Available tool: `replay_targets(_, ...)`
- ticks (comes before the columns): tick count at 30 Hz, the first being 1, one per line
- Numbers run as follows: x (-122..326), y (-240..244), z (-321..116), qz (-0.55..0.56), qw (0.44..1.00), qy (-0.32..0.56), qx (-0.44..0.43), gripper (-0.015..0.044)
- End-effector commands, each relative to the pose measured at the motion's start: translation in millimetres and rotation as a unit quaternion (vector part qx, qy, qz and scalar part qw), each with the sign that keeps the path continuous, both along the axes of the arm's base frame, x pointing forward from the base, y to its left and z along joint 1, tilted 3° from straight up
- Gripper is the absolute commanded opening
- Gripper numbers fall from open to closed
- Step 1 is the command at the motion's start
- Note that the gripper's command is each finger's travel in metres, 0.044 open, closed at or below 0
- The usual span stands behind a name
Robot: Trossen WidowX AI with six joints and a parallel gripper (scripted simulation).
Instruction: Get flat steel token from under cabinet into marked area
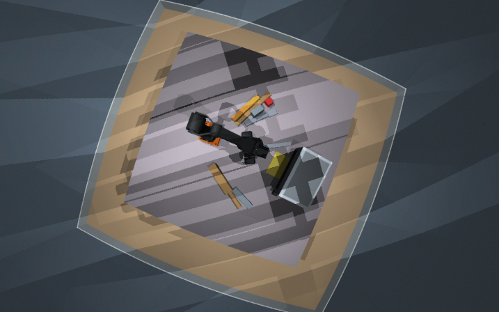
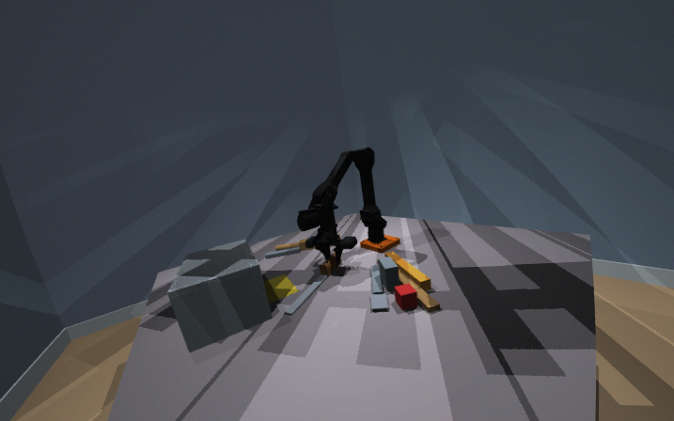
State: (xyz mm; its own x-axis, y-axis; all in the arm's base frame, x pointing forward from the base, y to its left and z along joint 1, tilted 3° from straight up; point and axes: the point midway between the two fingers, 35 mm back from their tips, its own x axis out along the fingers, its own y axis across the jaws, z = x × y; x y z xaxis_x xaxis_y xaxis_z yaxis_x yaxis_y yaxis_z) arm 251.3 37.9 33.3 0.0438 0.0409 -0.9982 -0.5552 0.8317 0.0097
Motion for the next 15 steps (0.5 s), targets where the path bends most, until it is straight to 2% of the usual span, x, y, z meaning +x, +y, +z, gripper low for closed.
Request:
replay_targets(1,2.3,-4.5,0.5,-0.002,1.0,-0.002,0.0,0.0)
replay_targets(15,5.6,-17.4,0.2,-0.002,1.0,-0.002,0.0,0.0)
